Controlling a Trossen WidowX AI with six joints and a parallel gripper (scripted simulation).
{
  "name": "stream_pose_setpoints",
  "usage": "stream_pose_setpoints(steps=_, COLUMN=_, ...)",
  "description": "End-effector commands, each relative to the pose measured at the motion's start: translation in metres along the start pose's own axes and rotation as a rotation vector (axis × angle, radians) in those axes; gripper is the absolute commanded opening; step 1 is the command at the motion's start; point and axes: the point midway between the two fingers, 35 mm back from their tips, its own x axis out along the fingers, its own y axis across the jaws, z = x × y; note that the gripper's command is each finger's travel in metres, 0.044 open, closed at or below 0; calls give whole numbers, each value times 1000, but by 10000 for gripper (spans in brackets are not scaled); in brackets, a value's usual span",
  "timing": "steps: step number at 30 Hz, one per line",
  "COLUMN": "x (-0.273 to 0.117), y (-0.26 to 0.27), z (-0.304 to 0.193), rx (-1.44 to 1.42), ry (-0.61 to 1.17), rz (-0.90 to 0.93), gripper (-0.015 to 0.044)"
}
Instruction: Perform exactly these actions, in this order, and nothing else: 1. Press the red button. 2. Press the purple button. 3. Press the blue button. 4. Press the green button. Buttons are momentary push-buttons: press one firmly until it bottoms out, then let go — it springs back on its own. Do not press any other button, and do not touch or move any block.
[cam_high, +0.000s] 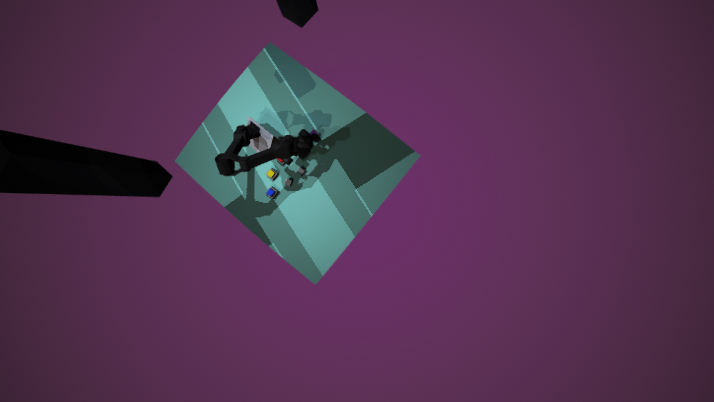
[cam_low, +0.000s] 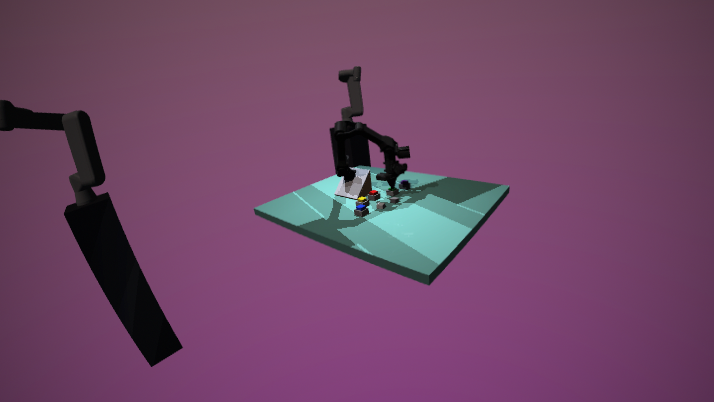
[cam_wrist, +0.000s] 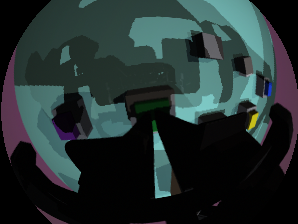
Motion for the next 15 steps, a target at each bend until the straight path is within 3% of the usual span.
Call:
stream_pose_setpoints(steps=1, x=4, y=-1, z=-3, rx=-14, ry=7, rz=-12, gripper=20)
stream_pose_setpoints(steps=15, x=-1, y=0, z=-1, rx=-5, ry=4, rz=-4, gripper=20)
